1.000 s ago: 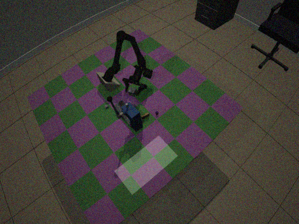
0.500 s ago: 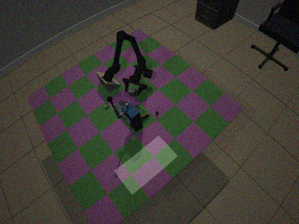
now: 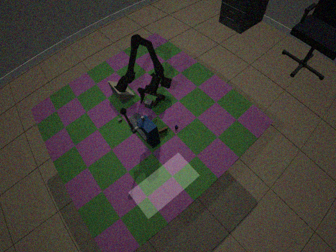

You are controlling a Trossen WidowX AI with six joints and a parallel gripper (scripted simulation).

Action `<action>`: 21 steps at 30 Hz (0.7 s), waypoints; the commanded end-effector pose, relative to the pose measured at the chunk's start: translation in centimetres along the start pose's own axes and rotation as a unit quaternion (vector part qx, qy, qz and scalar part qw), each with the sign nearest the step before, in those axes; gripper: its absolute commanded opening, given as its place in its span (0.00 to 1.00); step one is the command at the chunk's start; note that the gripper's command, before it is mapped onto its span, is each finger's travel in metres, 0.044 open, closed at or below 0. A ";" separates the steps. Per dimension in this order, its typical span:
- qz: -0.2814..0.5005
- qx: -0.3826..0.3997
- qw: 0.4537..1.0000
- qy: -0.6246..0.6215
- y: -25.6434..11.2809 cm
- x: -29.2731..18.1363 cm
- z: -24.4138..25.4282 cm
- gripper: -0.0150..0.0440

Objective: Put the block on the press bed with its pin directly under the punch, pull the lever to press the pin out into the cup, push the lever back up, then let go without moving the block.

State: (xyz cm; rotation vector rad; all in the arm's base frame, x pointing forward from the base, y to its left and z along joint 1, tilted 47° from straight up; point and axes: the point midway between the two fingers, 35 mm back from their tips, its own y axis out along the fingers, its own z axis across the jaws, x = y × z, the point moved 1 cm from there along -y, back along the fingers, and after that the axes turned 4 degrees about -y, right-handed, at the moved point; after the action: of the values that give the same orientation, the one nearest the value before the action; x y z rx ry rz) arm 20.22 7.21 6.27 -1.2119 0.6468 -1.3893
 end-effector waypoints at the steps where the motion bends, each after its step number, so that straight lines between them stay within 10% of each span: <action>1: 0.001 -0.002 1.000 0.002 0.0 0.1 0.0 1.00; 21: 0.262 0.029 0.965 0.006 -5.1 5.7 -0.2 1.00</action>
State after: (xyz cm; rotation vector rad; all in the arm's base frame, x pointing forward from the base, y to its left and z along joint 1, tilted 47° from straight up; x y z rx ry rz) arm 19.13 2.98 12.13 -0.9168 0.8653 -0.9767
